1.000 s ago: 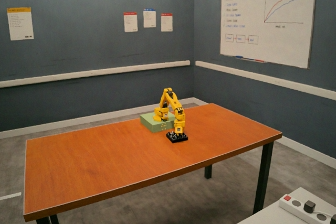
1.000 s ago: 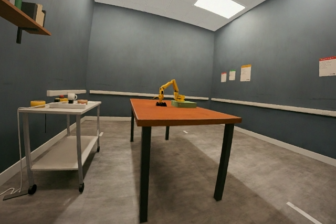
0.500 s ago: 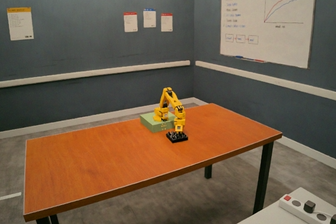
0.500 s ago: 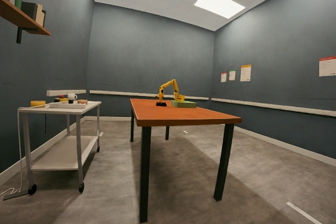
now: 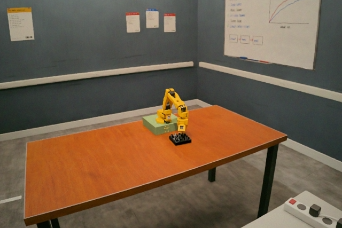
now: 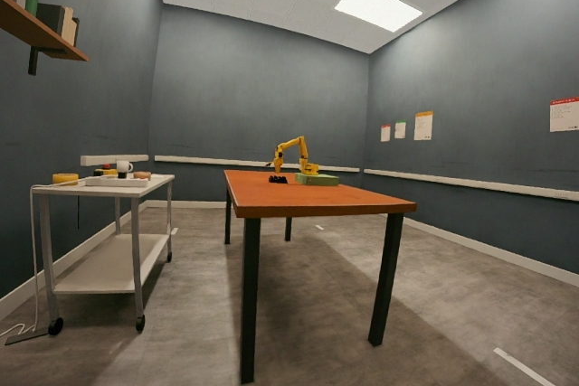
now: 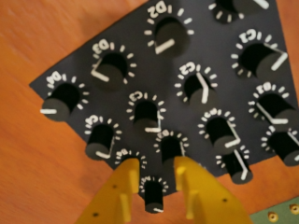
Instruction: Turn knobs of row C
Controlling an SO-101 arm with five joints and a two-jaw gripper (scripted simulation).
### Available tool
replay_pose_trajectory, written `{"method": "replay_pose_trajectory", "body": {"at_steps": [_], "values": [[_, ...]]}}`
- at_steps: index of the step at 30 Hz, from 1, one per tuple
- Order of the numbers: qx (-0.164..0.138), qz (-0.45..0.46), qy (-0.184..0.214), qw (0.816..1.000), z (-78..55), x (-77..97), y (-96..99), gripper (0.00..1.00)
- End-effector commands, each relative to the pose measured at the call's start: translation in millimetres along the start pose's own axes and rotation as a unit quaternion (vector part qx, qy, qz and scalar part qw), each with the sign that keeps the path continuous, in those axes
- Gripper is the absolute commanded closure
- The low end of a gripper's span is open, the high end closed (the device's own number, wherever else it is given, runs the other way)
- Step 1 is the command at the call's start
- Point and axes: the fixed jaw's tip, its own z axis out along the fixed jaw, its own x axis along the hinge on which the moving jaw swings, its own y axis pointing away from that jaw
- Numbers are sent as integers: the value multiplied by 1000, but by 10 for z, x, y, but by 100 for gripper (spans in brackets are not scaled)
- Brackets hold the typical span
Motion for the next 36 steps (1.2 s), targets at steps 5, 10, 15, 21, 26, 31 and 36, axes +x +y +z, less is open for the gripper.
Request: {"method": "replay_pose_trajectory", "body": {"at_steps": [5, 10, 15, 21, 26, 31, 36], "values": [[-7, -2, -9, 1000, -84, -26, 16, 92], [-7, -2, -9, 1000, -85, -26, 16, 92], [-7, -2, -9, 1000, -88, -16, 8, 92], [-7, -2, -9, 1000, -102, 52, -45, 92], [-7, -2, -9, 1000, -111, 125, -103, 92], [-7, -2, -9, 1000, -113, 201, -162, 92], [-7, -2, -9, 1000, -110, 267, -213, 92]]}}
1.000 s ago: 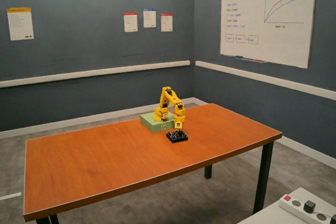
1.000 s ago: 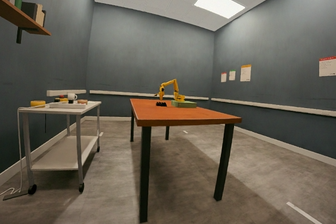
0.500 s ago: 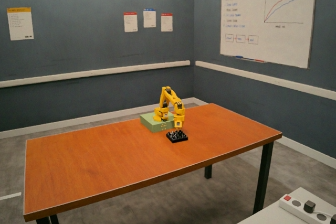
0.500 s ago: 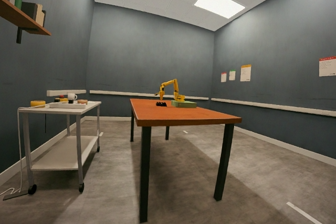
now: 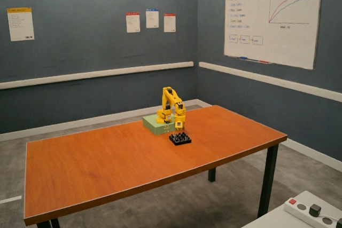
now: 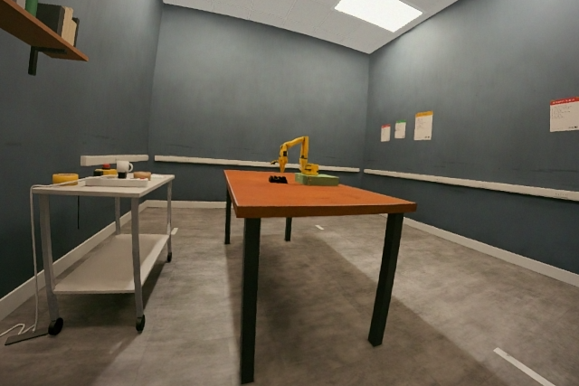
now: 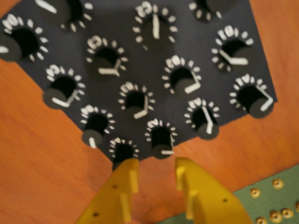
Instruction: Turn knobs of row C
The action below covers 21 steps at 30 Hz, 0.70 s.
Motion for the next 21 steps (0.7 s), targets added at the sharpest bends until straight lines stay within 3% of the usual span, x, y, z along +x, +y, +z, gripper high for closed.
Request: {"method": "replay_pose_trajectory", "body": {"at_steps": [1, 12, 16, 21], "values": [[-6, -2, -6, 1000, -13, 34, -30, 92], [-5, -16, -6, 1000, -20, 59, -16, 91], [-5, -91, -7, 996, -62, 133, 109, 88], [-4, -233, -7, 972, -143, 309, 328, 82]]}}
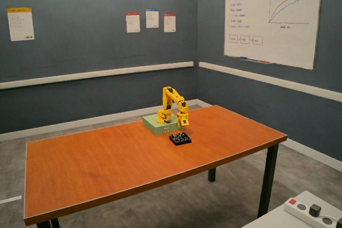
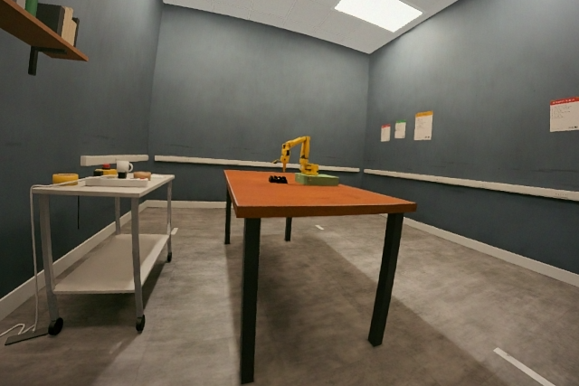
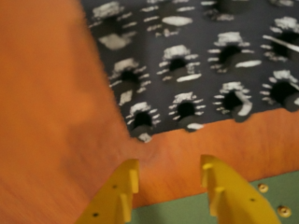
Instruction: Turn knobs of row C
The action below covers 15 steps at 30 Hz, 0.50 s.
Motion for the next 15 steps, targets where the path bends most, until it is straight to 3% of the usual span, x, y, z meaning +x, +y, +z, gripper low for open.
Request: {"method": "replay_pose_trajectory", "body": {"at_steps": [1, 2, 4, 6, 9, 12, 13, 14, 15], "values": [[-1, -84, -2, 996, -70, 48, 170, 82], [-1, -127, -2, 992, -95, 88, 246, 80], [-1, -127, -2, 992, -95, 88, 246, 80], [-1, -217, -2, 976, -147, 187, 399, 76], [-1, -261, -2, 965, -174, 243, 472, 74], [-1, -345, -2, 939, -225, 364, 604, 70], [-1, -345, -2, 939, -225, 364, 604, 70], [-1, -383, -2, 924, -249, 425, 661, 68], [-1, -383, -2, 924, -249, 425, 661, 68]]}}
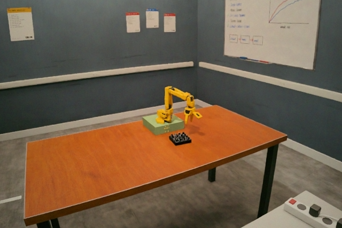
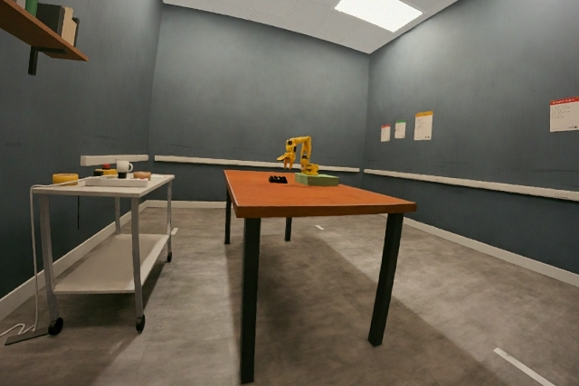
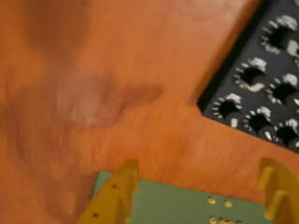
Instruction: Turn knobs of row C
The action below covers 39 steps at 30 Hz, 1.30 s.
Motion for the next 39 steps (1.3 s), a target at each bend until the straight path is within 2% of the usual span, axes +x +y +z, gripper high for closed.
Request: {"method": "replay_pose_trajectory", "body": {"at_steps": [1, 4, 6, 9, 12, 39], "values": [[0, -100, 7, 995, -54, 25, 210, 67], [0, -164, 7, 986, -92, 59, 338, 64], [0, -164, 7, 986, -92, 59, 338, 64], [-1, -226, 7, 974, -130, 103, 462, 61], [-1, -250, 7, 968, -145, 122, 508, 60], [-1, -252, 7, 968, -146, 124, 512, 60]]}}
